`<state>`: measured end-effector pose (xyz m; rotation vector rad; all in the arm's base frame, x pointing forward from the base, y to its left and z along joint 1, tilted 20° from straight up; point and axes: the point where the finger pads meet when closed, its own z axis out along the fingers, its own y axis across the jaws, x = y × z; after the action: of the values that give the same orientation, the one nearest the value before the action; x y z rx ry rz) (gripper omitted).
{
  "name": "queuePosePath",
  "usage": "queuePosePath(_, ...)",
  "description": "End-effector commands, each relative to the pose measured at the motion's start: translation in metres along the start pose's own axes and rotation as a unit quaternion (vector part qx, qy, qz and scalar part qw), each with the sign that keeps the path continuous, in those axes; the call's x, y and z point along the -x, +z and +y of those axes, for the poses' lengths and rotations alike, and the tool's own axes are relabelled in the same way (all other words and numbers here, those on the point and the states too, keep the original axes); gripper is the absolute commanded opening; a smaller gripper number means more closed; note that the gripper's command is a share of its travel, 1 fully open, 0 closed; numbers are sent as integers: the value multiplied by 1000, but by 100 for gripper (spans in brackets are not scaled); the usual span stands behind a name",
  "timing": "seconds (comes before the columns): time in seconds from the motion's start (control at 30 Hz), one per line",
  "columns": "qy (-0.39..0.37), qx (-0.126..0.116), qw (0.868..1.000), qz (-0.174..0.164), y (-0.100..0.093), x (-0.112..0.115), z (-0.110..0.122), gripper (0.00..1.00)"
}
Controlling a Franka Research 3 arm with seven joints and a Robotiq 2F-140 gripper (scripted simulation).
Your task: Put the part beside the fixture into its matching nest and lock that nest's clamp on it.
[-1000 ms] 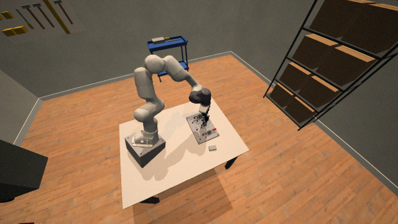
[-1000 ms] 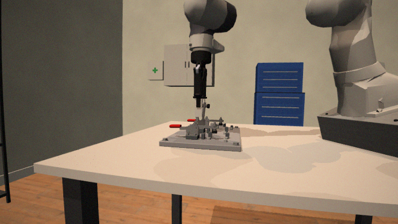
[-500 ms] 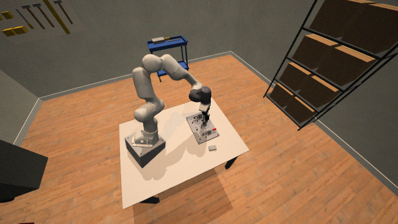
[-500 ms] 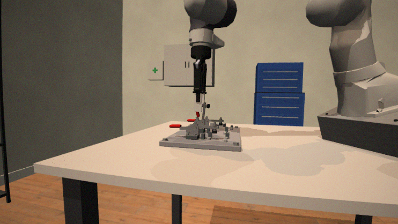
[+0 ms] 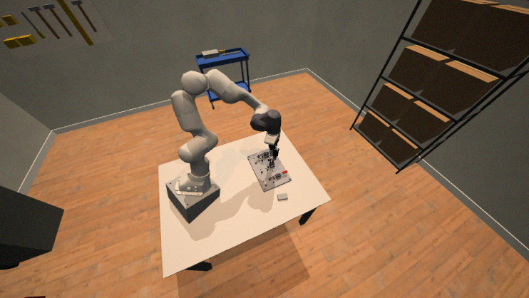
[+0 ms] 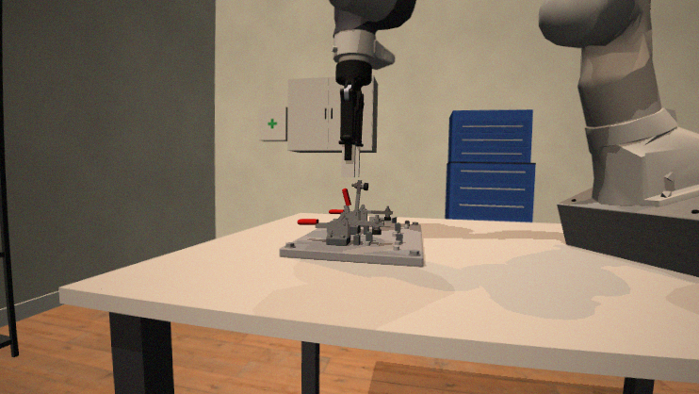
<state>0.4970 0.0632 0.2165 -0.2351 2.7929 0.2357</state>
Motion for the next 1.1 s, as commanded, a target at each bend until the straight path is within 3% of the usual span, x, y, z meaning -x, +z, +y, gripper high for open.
queuePosePath(0.0, -4, 7, 1000, 9, -1, -5, 4, 28)
queuePosePath(0.47, -4, 7, 1000, 9, -1, -5, 4, 28)
queuePosePath(0.5, -4, 7, 1000, 9, -1, -5, 4, 58)
queuePosePath(0.77, -4, 7, 1000, 9, -8, -5, 4, 58)
queuePosePath(1.07, -4, 7, 1000, 9, -38, -4, 4, 58)
